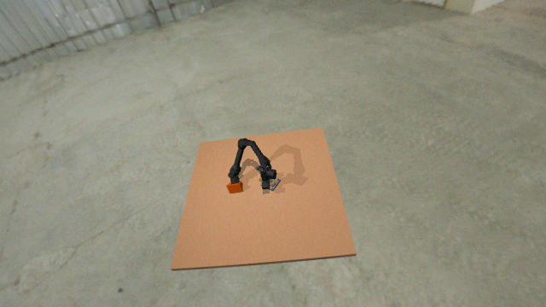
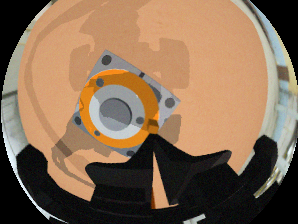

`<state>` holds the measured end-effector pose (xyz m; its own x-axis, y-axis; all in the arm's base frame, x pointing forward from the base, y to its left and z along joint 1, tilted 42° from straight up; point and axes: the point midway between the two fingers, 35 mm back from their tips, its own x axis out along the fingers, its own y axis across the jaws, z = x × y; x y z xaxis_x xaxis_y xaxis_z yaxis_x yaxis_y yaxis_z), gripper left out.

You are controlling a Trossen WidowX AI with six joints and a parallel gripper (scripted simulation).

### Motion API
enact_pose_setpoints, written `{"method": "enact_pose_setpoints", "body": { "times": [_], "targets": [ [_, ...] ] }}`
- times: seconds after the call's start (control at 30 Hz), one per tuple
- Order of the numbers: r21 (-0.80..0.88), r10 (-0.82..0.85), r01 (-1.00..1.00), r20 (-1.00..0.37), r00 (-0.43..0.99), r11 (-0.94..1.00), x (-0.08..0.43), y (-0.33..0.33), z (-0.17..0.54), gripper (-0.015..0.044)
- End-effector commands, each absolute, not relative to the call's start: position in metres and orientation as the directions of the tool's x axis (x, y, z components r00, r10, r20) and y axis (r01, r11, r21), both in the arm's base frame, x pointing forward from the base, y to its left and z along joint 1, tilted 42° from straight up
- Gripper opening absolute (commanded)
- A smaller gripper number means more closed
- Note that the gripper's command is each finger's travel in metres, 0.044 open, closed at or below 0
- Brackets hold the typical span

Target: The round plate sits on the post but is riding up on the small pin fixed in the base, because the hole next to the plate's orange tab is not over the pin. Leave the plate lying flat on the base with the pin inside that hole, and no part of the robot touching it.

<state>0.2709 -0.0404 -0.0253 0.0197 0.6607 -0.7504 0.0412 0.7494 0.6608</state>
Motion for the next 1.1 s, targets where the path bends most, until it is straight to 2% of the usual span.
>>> {"method": "enact_pose_setpoints", "body": {
  "times": [0.0, 1.07],
  "targets": [
    [0.663, 0.663, 0.042, -0.749, 0.013, 0.748, 0.274, -0.042, -0.029, 0.0],
    [0.663, 0.663, 0.041, -0.749, 0.015, 0.748, 0.313, -0.046, -0.026, 0.0]
  ]
}}
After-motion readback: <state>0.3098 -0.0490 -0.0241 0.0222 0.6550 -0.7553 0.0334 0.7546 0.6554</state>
